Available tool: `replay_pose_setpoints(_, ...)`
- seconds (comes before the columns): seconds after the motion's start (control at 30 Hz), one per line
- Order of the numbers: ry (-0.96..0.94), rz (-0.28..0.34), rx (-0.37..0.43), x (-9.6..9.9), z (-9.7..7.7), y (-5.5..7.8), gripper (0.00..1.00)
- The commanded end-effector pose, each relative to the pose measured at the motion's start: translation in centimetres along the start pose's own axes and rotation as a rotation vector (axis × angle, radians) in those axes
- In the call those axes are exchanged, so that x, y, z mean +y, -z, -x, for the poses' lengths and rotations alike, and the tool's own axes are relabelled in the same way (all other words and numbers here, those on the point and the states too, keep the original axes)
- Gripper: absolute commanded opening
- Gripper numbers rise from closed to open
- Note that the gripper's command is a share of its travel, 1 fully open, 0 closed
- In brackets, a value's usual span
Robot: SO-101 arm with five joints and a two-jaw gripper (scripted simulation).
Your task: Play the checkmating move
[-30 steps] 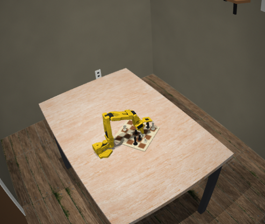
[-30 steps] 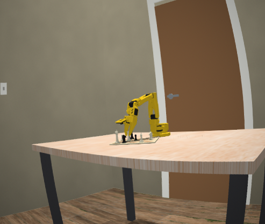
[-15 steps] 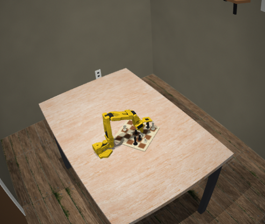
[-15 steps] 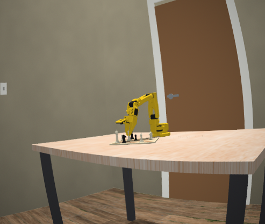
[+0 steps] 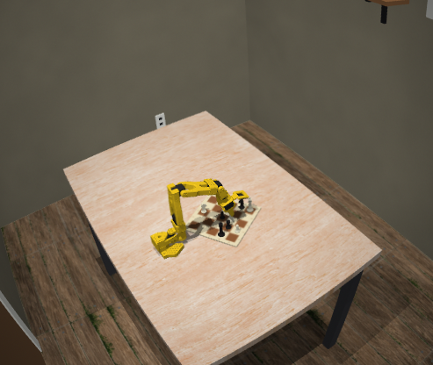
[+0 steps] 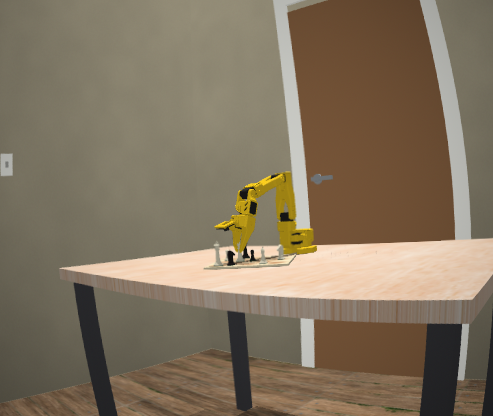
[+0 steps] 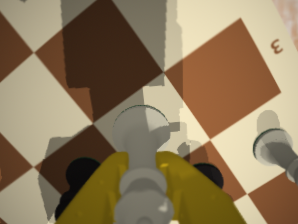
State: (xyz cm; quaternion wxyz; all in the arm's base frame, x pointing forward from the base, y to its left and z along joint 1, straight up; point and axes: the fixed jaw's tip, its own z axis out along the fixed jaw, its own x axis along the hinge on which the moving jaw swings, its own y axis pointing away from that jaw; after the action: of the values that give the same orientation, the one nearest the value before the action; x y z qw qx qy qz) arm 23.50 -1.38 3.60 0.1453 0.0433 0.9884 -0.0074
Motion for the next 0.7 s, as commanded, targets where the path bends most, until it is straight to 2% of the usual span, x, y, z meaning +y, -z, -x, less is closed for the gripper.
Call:
replay_pose_setpoints(0.0,-0.006,-0.001,0.004,-0.17,-0.08,-0.08,0.00)
replay_pose_setpoints(0.67,-0.006,-0.002,0.004,-0.21,0.00,0.16,0.00)
